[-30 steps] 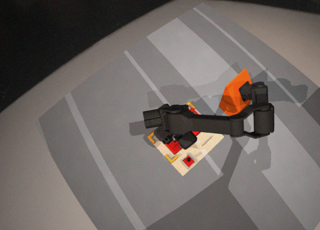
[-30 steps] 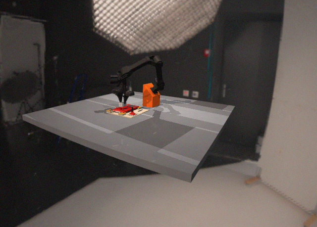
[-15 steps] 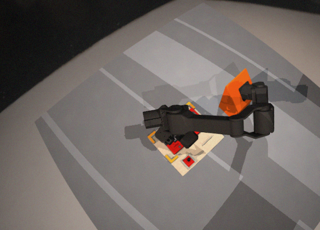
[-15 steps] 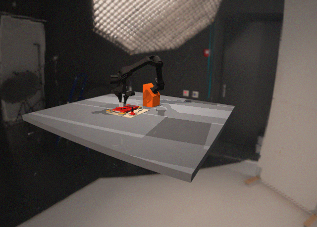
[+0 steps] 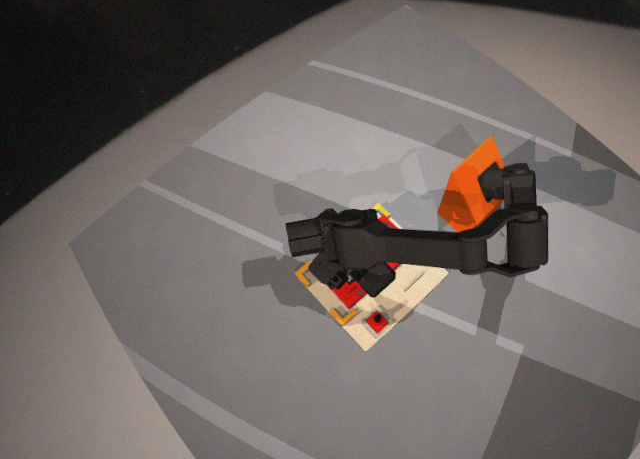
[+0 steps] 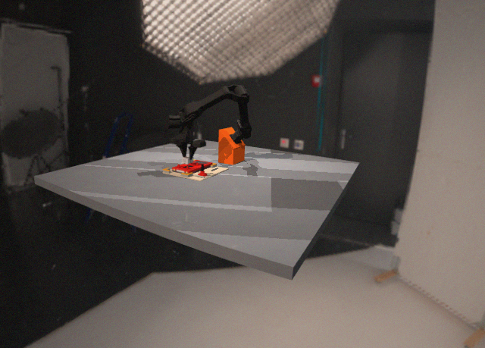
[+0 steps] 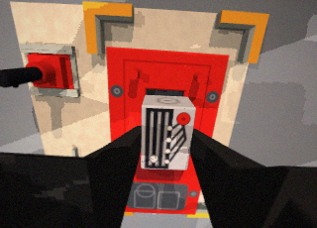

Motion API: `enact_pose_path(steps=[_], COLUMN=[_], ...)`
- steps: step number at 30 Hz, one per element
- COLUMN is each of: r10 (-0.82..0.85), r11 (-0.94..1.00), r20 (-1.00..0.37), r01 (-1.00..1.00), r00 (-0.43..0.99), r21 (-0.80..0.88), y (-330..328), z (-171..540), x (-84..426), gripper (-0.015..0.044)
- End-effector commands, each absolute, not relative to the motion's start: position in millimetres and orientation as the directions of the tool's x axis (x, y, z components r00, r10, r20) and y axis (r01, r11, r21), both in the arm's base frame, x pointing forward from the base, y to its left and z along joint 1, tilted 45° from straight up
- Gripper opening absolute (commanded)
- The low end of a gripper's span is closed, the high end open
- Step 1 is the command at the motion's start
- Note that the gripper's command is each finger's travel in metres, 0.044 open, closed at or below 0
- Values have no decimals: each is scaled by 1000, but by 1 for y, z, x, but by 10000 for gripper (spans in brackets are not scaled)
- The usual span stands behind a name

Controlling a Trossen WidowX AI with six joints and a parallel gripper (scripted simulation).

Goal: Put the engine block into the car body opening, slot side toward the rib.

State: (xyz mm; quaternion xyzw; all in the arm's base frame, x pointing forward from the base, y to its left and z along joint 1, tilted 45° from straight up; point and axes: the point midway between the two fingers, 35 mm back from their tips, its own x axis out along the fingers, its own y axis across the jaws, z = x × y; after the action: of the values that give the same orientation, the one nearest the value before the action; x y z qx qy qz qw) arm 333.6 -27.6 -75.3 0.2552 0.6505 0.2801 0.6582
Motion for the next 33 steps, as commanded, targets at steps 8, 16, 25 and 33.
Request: enact_pose_path(steps=[8,16,25,33], r10=[699,699,699,699], r11=[712,714,713,713], r20=[-715,-715,-715,-715], r01=[-88,57,-63,-55], r00=[-7,-7,-7,-7], r21=[697,698,698,699], y=[-27,-26,-26,-26], z=[-76,-77,-77,-78], x=[333,332,332,332], gripper=[159,159,159,159])
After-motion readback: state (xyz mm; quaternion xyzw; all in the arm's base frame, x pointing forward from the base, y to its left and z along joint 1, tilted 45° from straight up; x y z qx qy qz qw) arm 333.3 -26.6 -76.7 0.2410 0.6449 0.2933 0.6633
